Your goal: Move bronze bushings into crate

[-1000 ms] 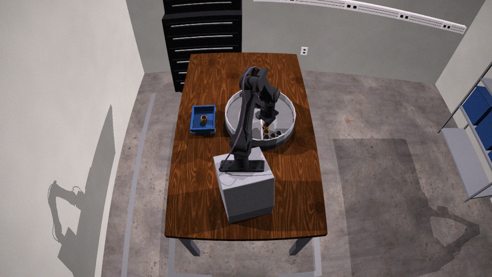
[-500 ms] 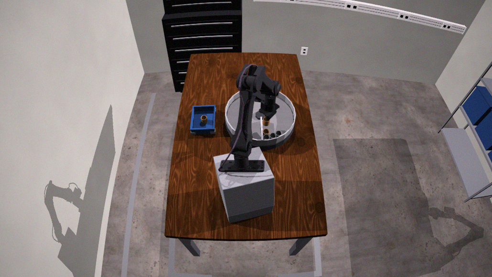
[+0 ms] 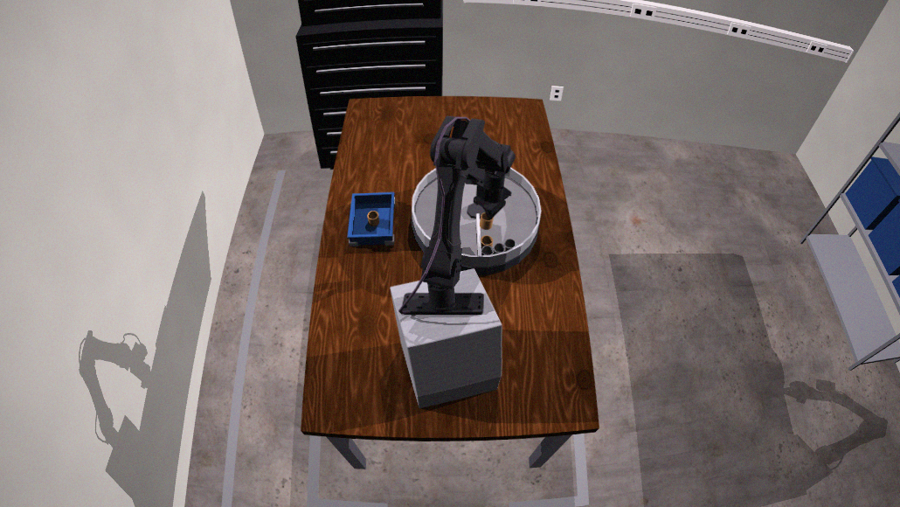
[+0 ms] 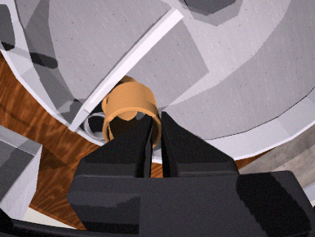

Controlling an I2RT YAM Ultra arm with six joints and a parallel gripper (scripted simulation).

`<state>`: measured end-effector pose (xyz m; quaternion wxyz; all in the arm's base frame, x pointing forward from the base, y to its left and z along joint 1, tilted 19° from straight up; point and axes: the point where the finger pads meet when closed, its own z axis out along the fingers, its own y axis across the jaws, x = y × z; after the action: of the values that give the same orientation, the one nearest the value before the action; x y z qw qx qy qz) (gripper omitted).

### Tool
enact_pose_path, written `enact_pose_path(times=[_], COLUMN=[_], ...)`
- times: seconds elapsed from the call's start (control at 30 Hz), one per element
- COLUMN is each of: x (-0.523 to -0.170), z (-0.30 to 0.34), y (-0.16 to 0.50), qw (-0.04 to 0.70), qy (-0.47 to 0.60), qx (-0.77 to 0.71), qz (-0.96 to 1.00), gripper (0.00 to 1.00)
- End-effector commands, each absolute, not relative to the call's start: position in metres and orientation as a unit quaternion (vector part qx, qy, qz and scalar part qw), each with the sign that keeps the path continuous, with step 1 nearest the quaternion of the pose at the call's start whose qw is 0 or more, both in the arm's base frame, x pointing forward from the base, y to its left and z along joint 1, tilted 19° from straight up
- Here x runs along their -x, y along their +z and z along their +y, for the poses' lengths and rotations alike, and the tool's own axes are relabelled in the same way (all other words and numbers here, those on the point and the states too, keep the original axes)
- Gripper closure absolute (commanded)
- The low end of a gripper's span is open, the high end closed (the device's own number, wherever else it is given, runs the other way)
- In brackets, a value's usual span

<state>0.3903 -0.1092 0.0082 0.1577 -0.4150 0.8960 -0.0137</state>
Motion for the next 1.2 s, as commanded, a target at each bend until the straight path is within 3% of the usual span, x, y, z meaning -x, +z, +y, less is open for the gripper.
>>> enact_pose_path(times=[0.0, 1.17], x=[-0.4, -0.405], z=[-0.116, -0.104], y=[0.03, 0.031], qw=[0.178, 0.182], qy=[-0.027, -0.03], qx=[0.416, 0.418], qz=[0.891, 0.89], gripper=[1.0, 1.0])
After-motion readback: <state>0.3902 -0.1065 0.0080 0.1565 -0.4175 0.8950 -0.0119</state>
